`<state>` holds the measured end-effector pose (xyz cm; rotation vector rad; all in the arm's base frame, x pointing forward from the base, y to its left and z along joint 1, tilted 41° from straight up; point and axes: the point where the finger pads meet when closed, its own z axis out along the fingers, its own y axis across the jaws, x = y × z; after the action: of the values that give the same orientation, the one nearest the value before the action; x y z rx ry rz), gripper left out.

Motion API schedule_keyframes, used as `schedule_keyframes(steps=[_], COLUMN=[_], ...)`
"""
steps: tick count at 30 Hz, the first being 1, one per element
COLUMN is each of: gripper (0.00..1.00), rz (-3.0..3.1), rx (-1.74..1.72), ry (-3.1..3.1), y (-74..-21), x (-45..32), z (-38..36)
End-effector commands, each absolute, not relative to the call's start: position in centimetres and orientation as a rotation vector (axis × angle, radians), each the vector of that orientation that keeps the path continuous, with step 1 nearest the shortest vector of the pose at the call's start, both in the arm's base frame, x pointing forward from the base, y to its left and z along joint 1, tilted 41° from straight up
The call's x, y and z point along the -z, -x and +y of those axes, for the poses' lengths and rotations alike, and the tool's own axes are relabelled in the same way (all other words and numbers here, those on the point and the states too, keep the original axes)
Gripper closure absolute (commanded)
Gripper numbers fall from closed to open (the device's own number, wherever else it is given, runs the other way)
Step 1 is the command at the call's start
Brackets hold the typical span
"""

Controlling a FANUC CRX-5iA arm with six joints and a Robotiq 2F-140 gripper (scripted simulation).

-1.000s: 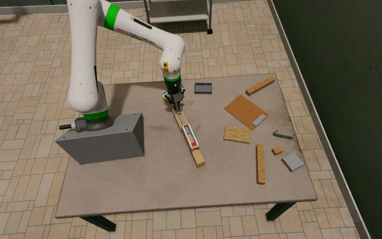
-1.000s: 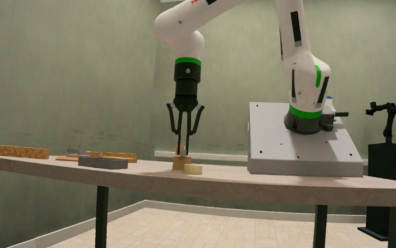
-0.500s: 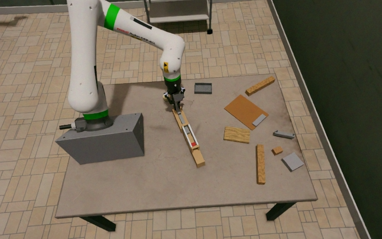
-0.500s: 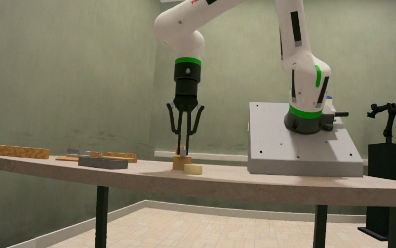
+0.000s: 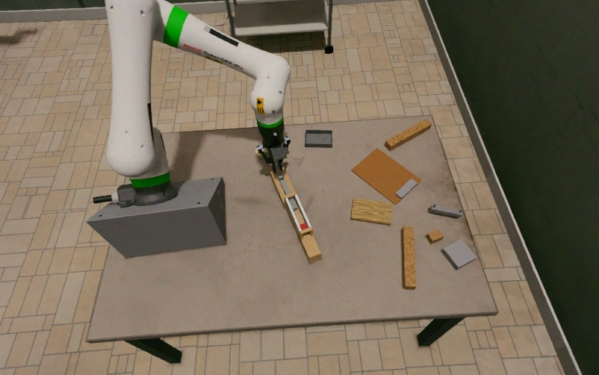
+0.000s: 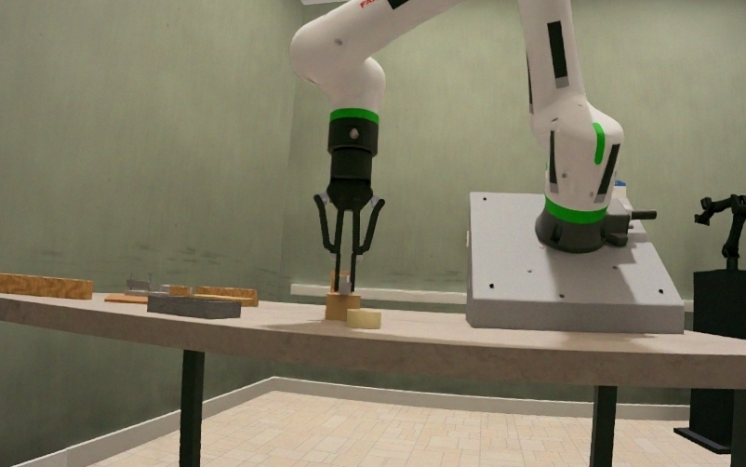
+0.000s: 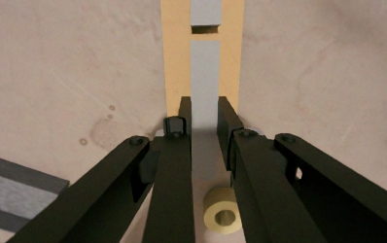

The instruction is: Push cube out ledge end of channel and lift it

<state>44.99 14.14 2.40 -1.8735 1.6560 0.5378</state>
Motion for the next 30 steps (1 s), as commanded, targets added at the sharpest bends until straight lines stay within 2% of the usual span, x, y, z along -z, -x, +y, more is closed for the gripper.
schedule_keyframes(steps=[1, 30], gripper=[0.90, 0.90], rz=[1.656, 1.656], rx=[-0.536, -0.536], ry=[1.873, 1.873], y=[-45.1, -45.8], x=[-2.4, 0.6], z=[14.0, 10.5])
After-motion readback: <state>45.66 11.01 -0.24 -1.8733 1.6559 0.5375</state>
